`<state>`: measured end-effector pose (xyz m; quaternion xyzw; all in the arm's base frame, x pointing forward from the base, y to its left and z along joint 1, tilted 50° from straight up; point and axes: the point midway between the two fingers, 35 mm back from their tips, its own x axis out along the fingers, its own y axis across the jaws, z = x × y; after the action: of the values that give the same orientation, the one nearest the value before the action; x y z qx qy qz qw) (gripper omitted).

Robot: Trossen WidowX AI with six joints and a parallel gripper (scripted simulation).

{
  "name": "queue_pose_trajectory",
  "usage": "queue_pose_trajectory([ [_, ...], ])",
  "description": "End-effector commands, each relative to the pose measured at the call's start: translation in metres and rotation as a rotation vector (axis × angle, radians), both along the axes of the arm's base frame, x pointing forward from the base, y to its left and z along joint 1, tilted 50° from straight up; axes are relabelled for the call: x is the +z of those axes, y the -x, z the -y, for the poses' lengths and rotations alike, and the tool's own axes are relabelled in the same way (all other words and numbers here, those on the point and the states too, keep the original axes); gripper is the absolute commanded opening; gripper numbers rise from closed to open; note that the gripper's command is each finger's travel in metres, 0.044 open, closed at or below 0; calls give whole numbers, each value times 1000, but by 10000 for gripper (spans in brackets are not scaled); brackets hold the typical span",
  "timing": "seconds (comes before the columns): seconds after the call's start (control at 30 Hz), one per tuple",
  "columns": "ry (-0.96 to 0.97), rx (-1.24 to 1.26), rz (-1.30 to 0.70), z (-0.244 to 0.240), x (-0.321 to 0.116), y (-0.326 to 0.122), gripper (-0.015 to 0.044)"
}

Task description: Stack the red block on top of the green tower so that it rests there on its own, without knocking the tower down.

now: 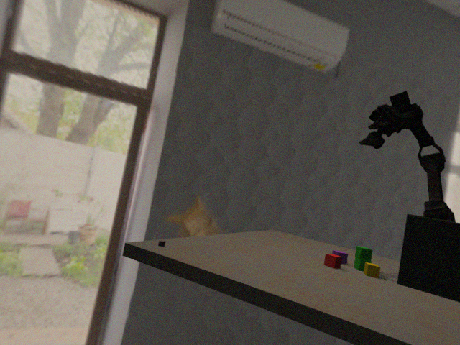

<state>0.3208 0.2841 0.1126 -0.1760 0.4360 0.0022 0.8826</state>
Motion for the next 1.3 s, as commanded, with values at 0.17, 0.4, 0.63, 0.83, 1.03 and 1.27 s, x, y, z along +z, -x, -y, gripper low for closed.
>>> queue_pose_trajectory([
  [0.17, 143, -339, -101, 101, -79, -40, 440],
  [0.4, 240, -583, -180, 182, -129, -45, 440],
  [0.63, 336, -818, -271, 260, -177, -27, 440],
  [0.83, 407, -979, -343, 314, -204, -3, 440],
  [1.03, 412, -990, -349, 317, -202, -2, 440],
  [1.27, 412, -990, -349, 340, -221, 0, 440],
])
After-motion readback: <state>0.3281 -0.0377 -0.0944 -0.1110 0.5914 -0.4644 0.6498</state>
